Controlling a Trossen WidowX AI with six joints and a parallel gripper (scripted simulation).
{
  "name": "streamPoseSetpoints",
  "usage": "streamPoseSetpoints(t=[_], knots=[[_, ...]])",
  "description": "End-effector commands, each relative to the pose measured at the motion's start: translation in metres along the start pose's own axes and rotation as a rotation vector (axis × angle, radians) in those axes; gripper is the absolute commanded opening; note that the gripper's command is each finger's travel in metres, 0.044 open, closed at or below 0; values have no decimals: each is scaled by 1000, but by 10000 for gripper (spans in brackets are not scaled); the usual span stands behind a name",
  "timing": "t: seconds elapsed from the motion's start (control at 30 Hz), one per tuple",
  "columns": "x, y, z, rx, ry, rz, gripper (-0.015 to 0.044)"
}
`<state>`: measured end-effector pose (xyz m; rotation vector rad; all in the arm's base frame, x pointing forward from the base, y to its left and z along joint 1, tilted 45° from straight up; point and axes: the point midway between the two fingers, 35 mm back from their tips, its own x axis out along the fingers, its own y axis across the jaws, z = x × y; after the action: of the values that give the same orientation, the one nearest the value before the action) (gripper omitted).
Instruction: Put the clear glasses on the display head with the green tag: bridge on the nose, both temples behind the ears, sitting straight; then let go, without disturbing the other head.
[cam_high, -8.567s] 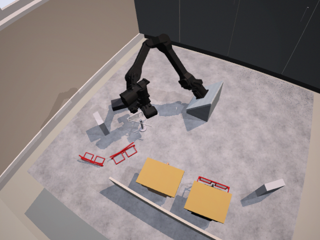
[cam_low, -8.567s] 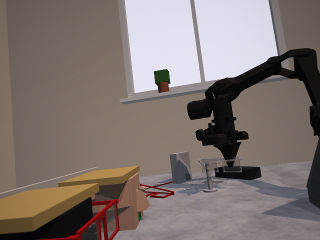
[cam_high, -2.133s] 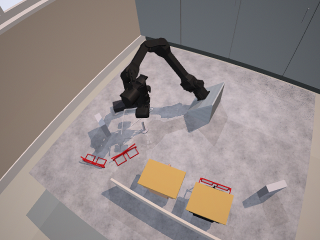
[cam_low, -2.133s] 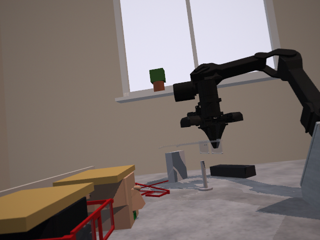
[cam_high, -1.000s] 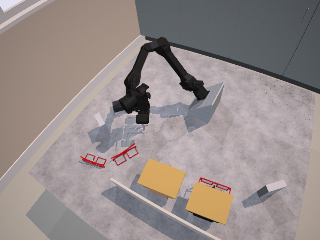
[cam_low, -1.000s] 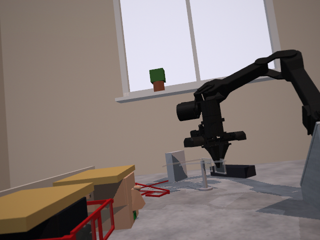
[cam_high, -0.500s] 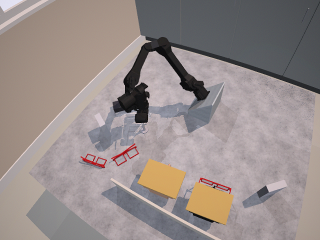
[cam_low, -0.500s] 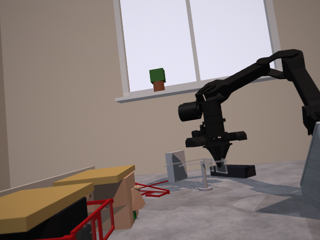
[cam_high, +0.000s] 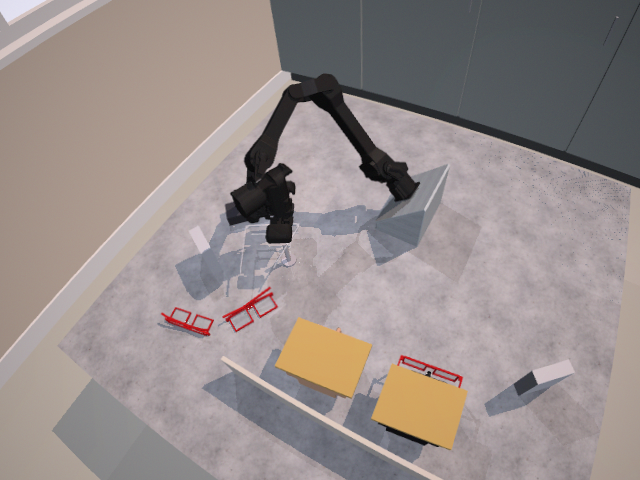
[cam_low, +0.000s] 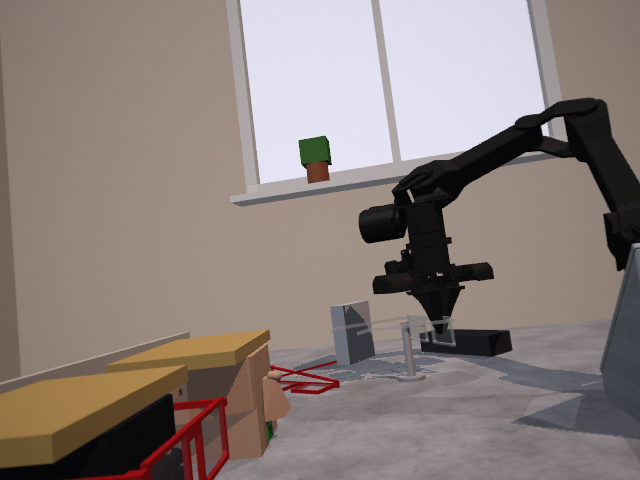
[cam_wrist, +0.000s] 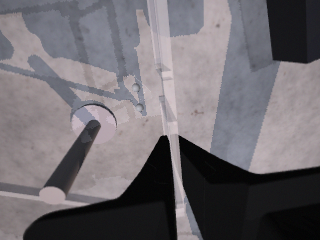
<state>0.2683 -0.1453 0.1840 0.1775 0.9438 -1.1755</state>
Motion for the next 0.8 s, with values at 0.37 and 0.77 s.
streamPoseSetpoints(t=[0.37,0.77], knots=[[-2,-5,14,4,-4,4,0],[-2,-8,21,5,-5,4,0]])
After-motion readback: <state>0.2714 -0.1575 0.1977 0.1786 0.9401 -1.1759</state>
